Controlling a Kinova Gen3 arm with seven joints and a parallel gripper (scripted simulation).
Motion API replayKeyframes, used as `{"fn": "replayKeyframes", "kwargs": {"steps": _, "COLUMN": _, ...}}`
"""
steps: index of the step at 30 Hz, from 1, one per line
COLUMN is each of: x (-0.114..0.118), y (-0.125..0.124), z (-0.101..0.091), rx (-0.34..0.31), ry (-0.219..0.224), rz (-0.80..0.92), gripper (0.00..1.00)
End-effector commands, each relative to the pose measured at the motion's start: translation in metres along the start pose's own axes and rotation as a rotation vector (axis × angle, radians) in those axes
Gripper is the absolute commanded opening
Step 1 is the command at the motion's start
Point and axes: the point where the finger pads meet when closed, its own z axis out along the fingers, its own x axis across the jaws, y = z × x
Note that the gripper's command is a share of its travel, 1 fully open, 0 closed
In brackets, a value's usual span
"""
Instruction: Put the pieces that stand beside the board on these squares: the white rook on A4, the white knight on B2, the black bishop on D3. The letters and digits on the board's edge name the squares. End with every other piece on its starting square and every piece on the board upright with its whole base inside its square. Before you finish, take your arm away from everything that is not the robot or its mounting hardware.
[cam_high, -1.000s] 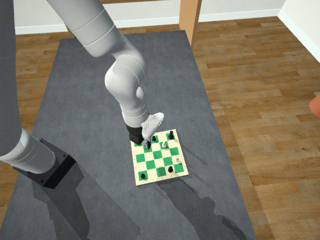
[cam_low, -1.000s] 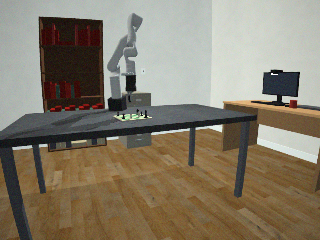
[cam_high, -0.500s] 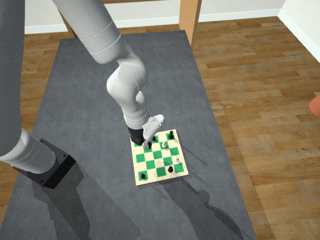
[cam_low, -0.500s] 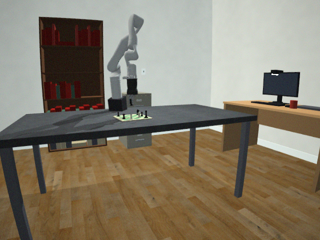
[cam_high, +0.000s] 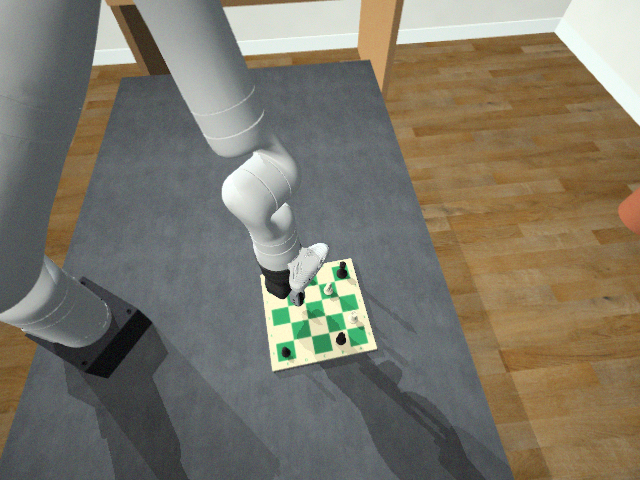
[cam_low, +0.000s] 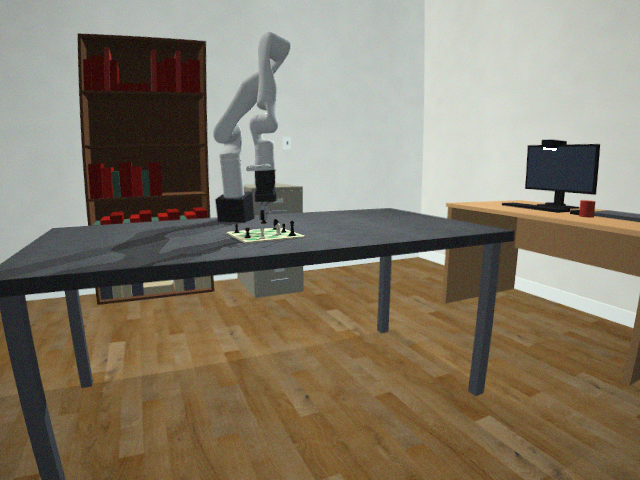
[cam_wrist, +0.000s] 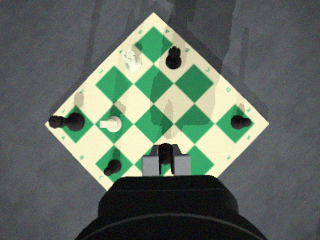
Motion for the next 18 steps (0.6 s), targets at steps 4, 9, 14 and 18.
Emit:
{"fn": "replayKeyframes", "kwargs": {"steps": 4, "x": 0.011, "y": -0.005, "z": 0.014, "rx": -0.002, "ry": 0.012, "rz": 0.021, "gripper": 0.00}}
{"fn": "replayKeyframes", "kwargs": {"steps": 9, "x": 0.011, "y": -0.005, "z": 0.023, "rx": -0.002, "ry": 0.012, "rz": 0.021, "gripper": 0.00}}
{"fn": "replayKeyframes", "kwargs": {"steps": 14, "x": 0.011, "y": -0.005, "z": 0.027, "rx": -0.002, "ry": 0.012, "rz": 0.021, "gripper": 0.00}}
{"fn": "replayKeyframes", "kwargs": {"steps": 18, "x": 0.011, "y": -0.005, "z": 0.028, "rx": -0.002, "ry": 0.012, "rz": 0.021, "gripper": 0.00}}
